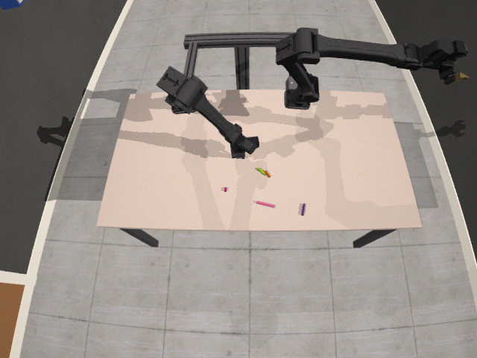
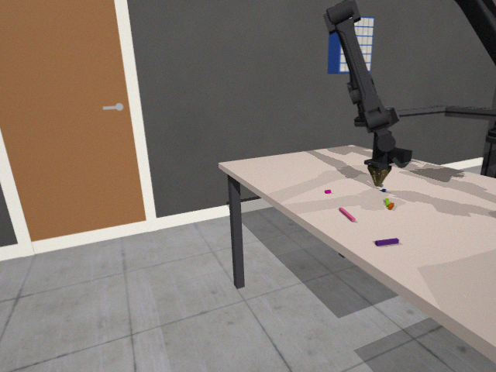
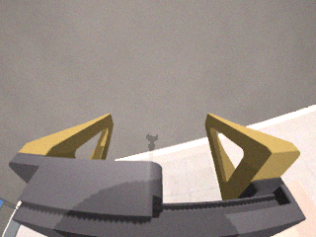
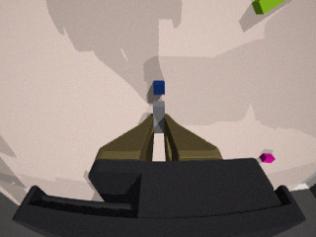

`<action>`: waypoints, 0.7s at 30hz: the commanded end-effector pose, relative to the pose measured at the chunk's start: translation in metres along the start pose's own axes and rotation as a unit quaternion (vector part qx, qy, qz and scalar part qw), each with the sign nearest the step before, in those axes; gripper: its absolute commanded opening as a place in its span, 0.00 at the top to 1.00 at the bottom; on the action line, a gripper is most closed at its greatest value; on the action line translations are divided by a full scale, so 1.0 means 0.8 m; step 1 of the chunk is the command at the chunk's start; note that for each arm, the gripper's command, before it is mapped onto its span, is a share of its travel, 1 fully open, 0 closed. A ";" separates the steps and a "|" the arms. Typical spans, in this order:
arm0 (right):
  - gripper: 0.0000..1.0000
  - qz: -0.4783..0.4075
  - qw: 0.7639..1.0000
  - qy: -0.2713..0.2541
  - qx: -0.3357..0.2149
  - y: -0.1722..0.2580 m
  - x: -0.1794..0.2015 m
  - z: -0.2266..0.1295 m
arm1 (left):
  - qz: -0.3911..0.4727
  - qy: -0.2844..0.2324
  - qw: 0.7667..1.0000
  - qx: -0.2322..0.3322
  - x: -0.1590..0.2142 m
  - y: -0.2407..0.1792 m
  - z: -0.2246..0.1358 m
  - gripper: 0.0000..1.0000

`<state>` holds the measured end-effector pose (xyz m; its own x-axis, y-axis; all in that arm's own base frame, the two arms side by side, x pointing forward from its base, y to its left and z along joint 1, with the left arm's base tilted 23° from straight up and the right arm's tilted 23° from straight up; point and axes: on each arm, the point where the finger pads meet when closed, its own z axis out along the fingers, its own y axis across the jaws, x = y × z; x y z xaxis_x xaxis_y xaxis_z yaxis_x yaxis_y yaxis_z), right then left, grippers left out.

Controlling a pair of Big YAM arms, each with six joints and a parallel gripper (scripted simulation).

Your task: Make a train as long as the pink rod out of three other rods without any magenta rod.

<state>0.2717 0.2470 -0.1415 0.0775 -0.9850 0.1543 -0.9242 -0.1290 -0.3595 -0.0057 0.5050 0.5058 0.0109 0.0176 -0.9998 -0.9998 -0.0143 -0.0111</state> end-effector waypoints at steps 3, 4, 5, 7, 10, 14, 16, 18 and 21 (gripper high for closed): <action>0.96 0.006 1.000 -0.013 0.010 -0.014 -0.005 -0.005 | 0.006 -0.044 0.999 -0.004 -0.060 0.006 -0.002 0.00; 0.96 0.006 1.000 -0.013 0.010 -0.014 -0.005 -0.005 | 0.006 -0.044 0.999 -0.004 -0.060 0.006 -0.002 0.00; 0.96 0.006 1.000 -0.013 0.010 -0.014 -0.005 -0.005 | 0.006 -0.044 0.999 -0.004 -0.060 0.006 -0.002 0.00; 0.96 0.005 1.000 -0.013 0.009 -0.014 -0.005 -0.004 | 0.006 -0.044 0.999 -0.004 -0.060 0.006 -0.002 0.00; 0.96 0.004 1.000 -0.010 0.007 -0.012 -0.004 -0.001 | 0.006 -0.044 0.999 -0.004 -0.060 0.006 -0.002 0.00; 0.96 0.002 1.000 -0.006 0.002 -0.008 -0.003 0.008 | 0.006 -0.044 0.999 -0.004 -0.060 0.006 -0.002 0.00; 0.96 0.003 1.000 -0.007 0.004 -0.010 -0.005 0.010 | 0.006 -0.044 0.999 -0.004 -0.060 0.006 -0.002 0.00; 0.96 0.003 1.000 -0.008 0.004 -0.011 -0.006 0.013 | 0.006 -0.044 0.999 -0.004 -0.060 0.006 -0.002 0.00; 0.96 0.003 1.000 -0.007 0.004 -0.010 -0.005 0.017 | 0.006 -0.044 0.999 -0.004 -0.060 0.006 -0.002 0.00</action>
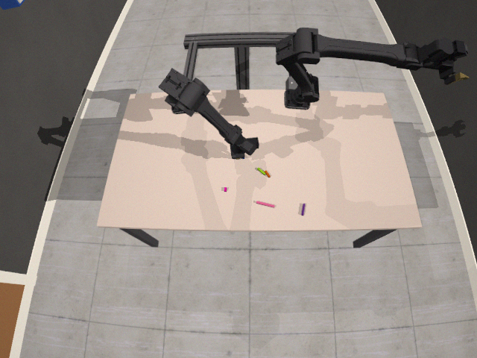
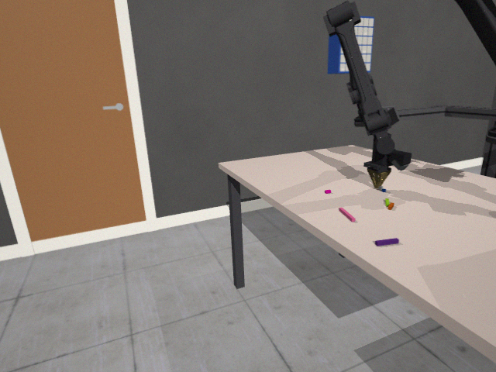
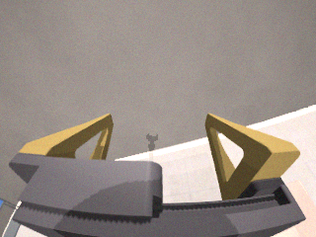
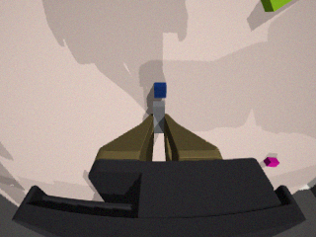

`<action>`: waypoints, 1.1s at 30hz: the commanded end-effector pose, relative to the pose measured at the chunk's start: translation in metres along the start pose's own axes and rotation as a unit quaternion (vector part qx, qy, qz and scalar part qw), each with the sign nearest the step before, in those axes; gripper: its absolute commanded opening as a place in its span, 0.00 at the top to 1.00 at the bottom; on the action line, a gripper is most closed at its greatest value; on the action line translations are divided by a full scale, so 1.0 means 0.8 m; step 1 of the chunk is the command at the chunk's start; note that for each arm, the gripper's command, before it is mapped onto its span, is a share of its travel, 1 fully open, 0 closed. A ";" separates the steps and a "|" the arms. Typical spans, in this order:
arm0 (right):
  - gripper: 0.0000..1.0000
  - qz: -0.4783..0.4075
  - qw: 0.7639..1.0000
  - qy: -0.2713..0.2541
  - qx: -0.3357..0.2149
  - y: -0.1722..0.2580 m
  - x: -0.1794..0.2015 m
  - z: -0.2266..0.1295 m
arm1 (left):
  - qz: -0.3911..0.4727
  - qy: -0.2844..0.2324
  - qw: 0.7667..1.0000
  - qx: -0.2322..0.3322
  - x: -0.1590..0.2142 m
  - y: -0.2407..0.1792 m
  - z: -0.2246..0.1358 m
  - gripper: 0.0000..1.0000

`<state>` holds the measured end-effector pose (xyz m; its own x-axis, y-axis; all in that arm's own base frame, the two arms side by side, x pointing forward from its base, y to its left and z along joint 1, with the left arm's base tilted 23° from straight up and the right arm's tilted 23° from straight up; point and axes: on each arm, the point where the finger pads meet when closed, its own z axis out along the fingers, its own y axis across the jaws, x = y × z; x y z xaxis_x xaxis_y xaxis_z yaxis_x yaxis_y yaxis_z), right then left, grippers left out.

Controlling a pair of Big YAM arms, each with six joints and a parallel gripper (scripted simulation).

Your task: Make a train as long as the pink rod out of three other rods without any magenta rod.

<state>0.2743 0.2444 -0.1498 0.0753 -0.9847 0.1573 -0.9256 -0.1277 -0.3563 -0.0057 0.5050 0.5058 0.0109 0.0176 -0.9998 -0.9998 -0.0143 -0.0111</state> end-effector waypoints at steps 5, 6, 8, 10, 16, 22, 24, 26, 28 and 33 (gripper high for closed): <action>0.96 0.002 1.000 -0.018 0.014 -0.018 -0.013 -0.002 | 0.006 -0.044 0.999 -0.004 -0.060 0.006 -0.002 0.00; 0.96 0.002 1.000 -0.015 0.012 -0.016 -0.011 0.002 | 0.006 -0.044 0.999 -0.004 -0.060 0.006 -0.002 0.00; 0.96 0.001 1.000 -0.011 0.007 -0.012 -0.008 0.008 | 0.006 -0.044 0.999 -0.004 -0.060 0.006 -0.002 0.00; 0.96 0.002 1.000 -0.009 0.006 -0.010 -0.006 0.009 | 0.006 -0.044 0.999 -0.004 -0.060 0.006 -0.002 0.00; 0.96 0.002 1.000 -0.010 0.006 -0.010 -0.006 0.008 | 0.006 -0.044 0.999 -0.004 -0.060 0.006 -0.002 0.00; 0.96 0.002 1.000 -0.010 0.006 -0.010 -0.006 0.008 | 0.006 -0.044 0.999 -0.004 -0.060 0.006 -0.002 0.00; 0.96 0.002 1.000 -0.010 0.006 -0.010 -0.006 0.008 | 0.006 -0.044 0.999 -0.004 -0.060 0.006 -0.002 0.00; 0.96 0.002 1.000 -0.010 0.006 -0.010 -0.006 0.008 | 0.006 -0.044 0.999 -0.004 -0.060 0.006 -0.002 0.00; 0.96 0.002 1.000 -0.010 0.006 -0.010 -0.006 0.008 | 0.006 -0.044 0.999 -0.004 -0.060 0.006 -0.002 0.00; 0.96 0.002 1.000 -0.010 0.006 -0.010 -0.006 0.008 | 0.006 -0.044 0.999 -0.004 -0.060 0.006 -0.002 0.00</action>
<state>0.2766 0.2453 -0.1531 0.0774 -0.9851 0.1535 -0.9241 -0.1287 -0.3599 -0.0057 0.5050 0.5058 0.0109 0.0176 -0.9998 -0.9998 -0.0143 -0.0111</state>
